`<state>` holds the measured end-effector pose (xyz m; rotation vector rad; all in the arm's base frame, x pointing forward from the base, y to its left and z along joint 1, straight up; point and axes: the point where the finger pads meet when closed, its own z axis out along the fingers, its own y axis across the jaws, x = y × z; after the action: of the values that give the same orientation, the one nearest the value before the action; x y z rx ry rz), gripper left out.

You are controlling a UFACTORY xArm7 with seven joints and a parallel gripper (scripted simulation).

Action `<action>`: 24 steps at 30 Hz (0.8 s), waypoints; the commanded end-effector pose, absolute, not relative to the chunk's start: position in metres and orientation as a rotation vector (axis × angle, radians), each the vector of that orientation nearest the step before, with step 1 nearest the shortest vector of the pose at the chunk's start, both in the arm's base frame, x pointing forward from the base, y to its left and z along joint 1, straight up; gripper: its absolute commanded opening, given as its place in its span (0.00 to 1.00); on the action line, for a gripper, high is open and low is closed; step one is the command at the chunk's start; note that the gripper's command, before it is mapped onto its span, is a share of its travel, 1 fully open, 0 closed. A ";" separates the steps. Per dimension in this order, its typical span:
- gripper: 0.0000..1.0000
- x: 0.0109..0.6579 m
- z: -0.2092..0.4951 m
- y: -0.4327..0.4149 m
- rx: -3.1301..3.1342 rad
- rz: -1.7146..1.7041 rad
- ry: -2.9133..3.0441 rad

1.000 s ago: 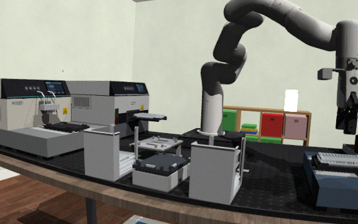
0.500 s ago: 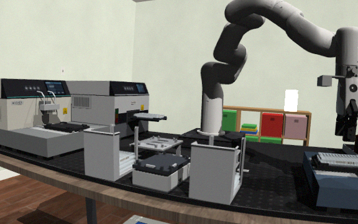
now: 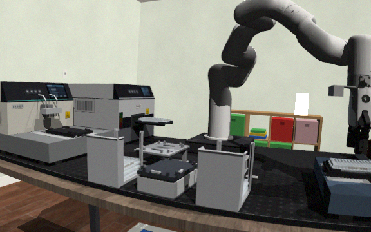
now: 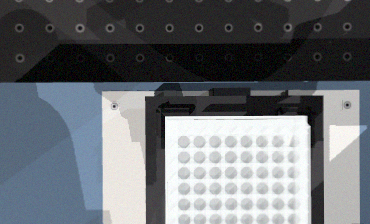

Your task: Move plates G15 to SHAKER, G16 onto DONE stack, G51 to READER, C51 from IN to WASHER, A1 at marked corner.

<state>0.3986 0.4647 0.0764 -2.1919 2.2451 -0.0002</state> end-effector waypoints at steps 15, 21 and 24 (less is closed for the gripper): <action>1.00 0.400 0.070 0.466 -2.187 0.001 2.240; 1.00 0.400 0.070 0.466 -2.187 0.001 2.240; 1.00 0.400 0.070 0.466 -2.187 0.001 2.240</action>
<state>0.3987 0.4649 0.0670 -2.1916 2.2447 -0.0001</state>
